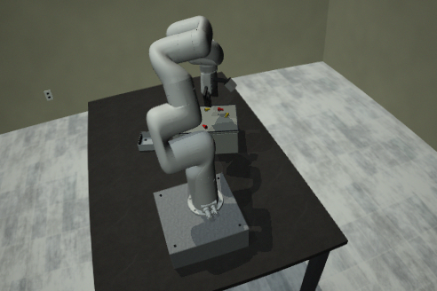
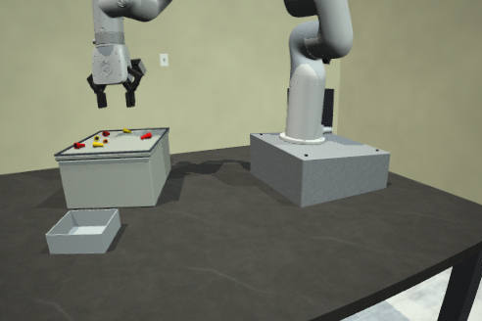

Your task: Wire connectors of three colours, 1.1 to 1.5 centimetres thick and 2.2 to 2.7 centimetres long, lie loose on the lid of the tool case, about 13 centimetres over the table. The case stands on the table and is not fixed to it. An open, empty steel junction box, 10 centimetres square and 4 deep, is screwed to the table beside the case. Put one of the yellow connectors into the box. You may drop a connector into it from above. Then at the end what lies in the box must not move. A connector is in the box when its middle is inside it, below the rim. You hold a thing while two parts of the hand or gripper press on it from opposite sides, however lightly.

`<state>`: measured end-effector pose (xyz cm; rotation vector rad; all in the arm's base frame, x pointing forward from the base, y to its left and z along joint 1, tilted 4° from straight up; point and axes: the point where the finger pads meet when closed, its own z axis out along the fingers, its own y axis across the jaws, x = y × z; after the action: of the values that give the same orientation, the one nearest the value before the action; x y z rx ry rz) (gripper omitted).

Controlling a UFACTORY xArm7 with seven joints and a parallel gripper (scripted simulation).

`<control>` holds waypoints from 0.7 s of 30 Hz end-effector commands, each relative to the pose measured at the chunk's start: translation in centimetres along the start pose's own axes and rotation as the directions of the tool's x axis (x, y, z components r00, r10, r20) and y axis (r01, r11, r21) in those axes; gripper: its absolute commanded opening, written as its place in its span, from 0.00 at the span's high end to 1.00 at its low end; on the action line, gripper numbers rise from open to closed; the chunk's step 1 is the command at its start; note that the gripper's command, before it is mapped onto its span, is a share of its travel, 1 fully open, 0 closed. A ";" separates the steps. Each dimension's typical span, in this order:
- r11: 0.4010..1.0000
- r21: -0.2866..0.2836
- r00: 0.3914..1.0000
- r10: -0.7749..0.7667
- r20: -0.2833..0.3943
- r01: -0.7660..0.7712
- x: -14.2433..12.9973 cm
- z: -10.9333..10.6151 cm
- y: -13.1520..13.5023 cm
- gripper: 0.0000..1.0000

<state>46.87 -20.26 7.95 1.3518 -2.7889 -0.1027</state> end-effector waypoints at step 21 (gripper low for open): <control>0.941 0.010 0.941 -0.339 0.001 0.339 -3.2 -0.3 1.7 0.00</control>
<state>47.37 -16.65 8.18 1.8196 -2.5279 -0.1064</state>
